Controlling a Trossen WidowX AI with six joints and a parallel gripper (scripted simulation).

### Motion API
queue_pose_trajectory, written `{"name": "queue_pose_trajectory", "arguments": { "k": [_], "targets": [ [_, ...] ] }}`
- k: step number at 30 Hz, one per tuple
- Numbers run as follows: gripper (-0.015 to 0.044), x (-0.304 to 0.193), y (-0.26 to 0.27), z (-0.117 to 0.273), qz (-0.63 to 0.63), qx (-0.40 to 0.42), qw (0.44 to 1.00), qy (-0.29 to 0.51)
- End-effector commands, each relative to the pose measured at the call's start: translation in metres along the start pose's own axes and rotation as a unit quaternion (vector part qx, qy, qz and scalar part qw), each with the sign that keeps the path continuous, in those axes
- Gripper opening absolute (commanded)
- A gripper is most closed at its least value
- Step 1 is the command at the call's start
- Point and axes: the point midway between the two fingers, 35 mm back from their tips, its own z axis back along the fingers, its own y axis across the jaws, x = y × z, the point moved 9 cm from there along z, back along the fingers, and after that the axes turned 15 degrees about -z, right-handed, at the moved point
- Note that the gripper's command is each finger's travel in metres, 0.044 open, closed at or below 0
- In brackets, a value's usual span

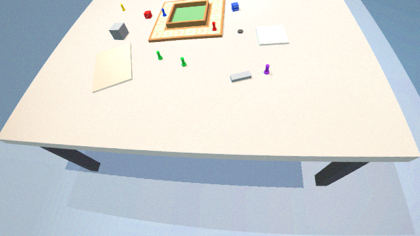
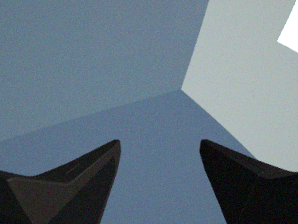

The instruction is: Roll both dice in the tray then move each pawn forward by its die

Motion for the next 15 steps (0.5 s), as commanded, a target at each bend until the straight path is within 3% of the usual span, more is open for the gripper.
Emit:
{"name": "queue_pose_trajectory", "arguments": {
  "k": [1, 15],
  "targets": [
    [0.0275, 0.034, 0.049, 0.005, -0.003, 0.079, 0.996, -0.049],
    [0.0275, 0.134, 0.190, 0.077, -0.012, 0.355, 0.918, -0.177]
  ]
}}
